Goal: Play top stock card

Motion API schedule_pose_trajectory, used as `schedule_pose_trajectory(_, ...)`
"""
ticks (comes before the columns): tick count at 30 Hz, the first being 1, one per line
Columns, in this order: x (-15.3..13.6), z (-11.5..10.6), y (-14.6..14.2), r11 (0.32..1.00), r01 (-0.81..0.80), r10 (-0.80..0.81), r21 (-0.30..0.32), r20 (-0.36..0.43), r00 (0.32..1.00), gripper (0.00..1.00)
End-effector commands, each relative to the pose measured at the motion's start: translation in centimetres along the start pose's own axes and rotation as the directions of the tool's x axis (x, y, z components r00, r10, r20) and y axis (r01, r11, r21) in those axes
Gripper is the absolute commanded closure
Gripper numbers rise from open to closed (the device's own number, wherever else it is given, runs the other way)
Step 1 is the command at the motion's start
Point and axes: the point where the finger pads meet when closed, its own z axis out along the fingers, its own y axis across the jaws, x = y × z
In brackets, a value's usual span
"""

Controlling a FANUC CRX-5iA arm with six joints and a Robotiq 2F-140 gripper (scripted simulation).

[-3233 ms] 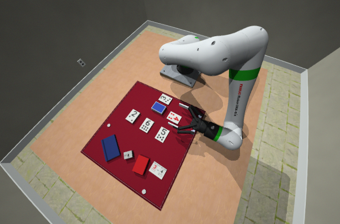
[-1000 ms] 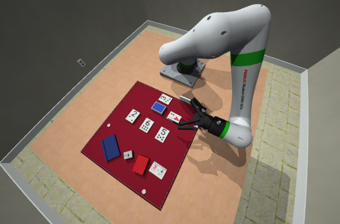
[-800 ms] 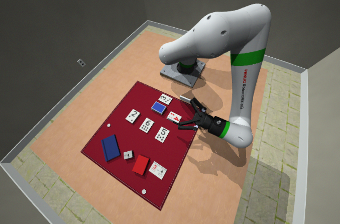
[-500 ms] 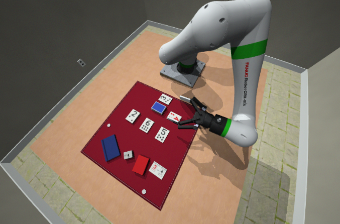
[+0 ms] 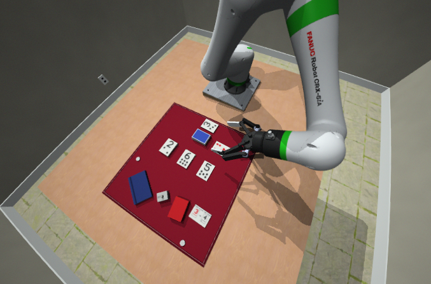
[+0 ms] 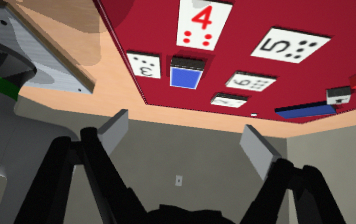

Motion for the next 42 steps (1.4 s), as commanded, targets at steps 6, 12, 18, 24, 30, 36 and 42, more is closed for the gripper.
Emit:
schedule_pose_trajectory(6,-0.03,-0.03,0.00,1.000,-0.001,0.001,-0.001,-0.268,0.963,0.00)
schedule_pose_trajectory(12,-0.02,-0.03,-0.01,1.000,0.000,0.000,0.000,-0.501,0.865,0.00)
schedule_pose_trajectory(18,-0.01,-0.02,-0.02,1.000,0.000,0.000,0.000,-0.699,0.715,0.00)
schedule_pose_trajectory(24,-0.01,-0.03,-0.02,1.000,0.000,0.000,0.000,-0.767,0.642,0.00)
schedule_pose_trajectory(30,-0.02,-0.05,-0.01,1.000,-0.001,-0.001,-0.001,-0.813,0.582,0.00)
schedule_pose_trajectory(36,-0.03,-0.08,0.02,1.000,-0.002,-0.001,-0.002,-0.823,0.568,0.00)
schedule_pose_trajectory(42,-0.03,-0.08,0.02,1.000,-0.004,0.004,0.002,-0.823,0.568,0.00)
